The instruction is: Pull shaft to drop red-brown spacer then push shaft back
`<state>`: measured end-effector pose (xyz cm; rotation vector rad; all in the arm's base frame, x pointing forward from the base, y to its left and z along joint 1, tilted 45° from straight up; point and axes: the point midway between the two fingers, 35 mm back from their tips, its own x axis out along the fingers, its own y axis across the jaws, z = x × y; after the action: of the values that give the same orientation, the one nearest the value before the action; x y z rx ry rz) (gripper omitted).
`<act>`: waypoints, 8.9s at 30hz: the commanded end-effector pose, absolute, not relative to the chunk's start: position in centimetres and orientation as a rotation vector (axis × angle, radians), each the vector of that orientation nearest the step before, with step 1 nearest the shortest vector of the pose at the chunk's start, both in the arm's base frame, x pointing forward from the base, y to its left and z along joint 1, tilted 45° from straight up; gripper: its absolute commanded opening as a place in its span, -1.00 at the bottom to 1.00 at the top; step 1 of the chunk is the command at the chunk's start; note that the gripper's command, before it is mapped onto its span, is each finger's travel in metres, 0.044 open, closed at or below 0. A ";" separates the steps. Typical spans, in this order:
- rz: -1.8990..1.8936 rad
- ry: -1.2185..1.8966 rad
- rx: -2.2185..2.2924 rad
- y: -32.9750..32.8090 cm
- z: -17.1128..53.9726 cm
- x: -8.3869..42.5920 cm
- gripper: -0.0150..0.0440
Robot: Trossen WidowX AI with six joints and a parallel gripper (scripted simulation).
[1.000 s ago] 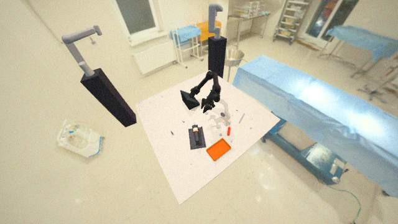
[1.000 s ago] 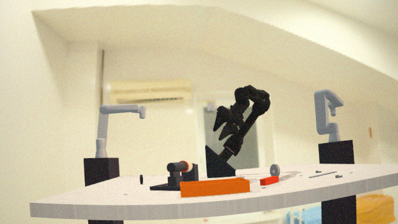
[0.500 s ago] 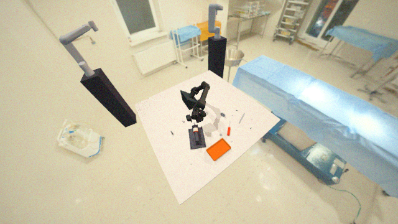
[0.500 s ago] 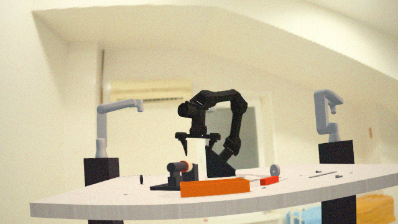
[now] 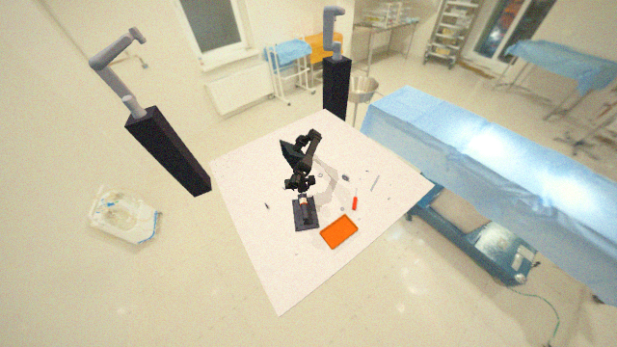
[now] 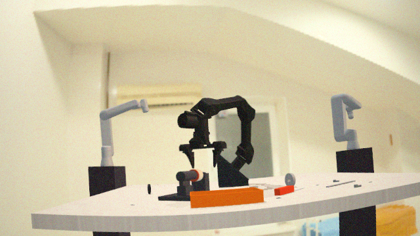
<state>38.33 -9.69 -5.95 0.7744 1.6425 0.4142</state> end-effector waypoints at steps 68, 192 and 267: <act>0.411 1.640 0.785 -6.9 -8.9 38.2 1.00; 0.411 1.641 0.786 -5.3 -9.8 36.4 -0.49; 0.411 1.641 0.787 -5.2 -9.6 35.8 -0.49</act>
<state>35.88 -5.28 -9.74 0.7886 1.6405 0.4069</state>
